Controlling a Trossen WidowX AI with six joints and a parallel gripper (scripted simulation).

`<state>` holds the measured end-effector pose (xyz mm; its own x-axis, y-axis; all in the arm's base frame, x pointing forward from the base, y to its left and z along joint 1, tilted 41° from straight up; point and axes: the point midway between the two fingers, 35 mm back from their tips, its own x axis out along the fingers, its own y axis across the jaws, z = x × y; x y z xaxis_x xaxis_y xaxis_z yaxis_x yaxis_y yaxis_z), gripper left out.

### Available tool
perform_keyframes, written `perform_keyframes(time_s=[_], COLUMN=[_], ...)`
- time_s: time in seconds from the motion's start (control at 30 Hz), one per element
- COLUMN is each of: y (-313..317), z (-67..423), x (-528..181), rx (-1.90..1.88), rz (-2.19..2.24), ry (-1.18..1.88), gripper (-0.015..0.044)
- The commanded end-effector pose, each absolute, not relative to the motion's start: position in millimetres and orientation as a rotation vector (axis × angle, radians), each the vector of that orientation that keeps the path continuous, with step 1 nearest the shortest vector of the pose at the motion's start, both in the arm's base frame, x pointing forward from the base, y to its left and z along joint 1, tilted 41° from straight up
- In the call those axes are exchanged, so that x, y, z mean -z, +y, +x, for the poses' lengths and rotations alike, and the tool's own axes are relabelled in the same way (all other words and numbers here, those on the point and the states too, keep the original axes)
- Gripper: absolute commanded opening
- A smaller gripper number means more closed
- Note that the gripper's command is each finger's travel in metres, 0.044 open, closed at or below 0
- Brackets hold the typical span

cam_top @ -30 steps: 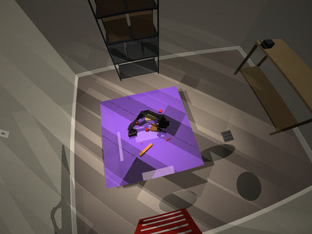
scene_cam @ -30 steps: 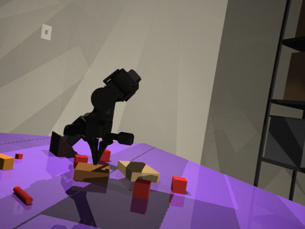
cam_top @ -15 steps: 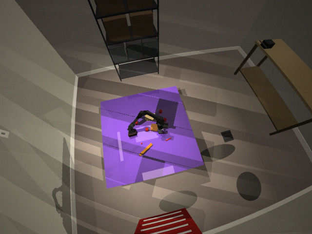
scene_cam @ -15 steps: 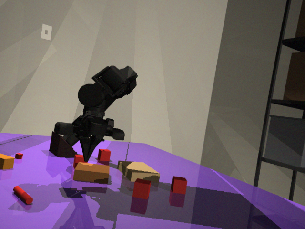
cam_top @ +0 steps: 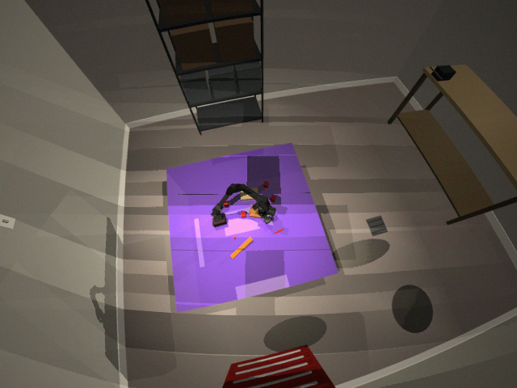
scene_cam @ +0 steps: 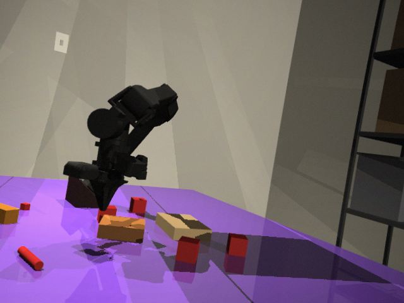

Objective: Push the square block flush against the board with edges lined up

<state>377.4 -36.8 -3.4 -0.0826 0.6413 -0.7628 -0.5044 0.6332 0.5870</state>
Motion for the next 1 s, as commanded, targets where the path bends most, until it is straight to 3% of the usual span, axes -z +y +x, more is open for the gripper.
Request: perform_keyframes(time_s=[0.0,0.77,0.97], y=[-41,-54,-18], z=[369,341,336], x=[7,18,60], rx=[-1.056,-1.391,-1.392], rz=[0.009,-0.424,-0.423], ry=[1.276,0.934,0.932], gripper=[0.0000,0.0000,0.0000])
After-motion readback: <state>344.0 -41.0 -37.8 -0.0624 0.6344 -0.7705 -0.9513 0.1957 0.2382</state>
